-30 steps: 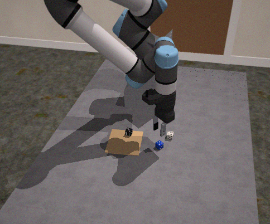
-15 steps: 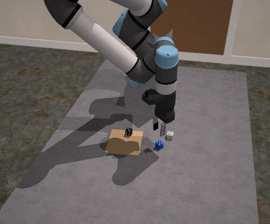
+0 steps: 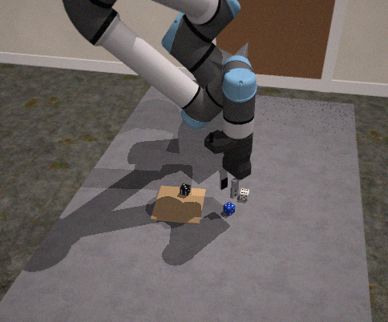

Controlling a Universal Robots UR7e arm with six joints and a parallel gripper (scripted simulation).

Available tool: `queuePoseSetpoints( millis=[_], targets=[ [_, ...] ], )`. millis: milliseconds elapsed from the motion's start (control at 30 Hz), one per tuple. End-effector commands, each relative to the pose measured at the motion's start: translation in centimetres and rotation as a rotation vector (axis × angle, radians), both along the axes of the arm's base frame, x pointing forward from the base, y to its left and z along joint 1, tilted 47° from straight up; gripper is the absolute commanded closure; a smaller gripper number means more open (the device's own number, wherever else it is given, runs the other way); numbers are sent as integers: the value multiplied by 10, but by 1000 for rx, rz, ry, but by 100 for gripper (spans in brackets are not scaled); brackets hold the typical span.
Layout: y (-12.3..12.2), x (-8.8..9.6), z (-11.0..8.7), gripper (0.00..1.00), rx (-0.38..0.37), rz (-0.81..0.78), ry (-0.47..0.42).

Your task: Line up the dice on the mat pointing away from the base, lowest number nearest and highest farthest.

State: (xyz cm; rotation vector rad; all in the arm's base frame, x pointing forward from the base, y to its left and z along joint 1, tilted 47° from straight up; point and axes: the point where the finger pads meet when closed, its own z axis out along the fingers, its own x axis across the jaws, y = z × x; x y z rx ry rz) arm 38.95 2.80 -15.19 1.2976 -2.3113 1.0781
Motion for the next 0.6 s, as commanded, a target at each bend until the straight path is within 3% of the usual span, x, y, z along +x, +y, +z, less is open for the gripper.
queuePoseSetpoints(
  millis=[0, 567],
  targets=[
    [-3, 2, -3, 21, 0, 0, -1],
    [-19, 5, -19, 21, 0, 0, -3]
  ],
)
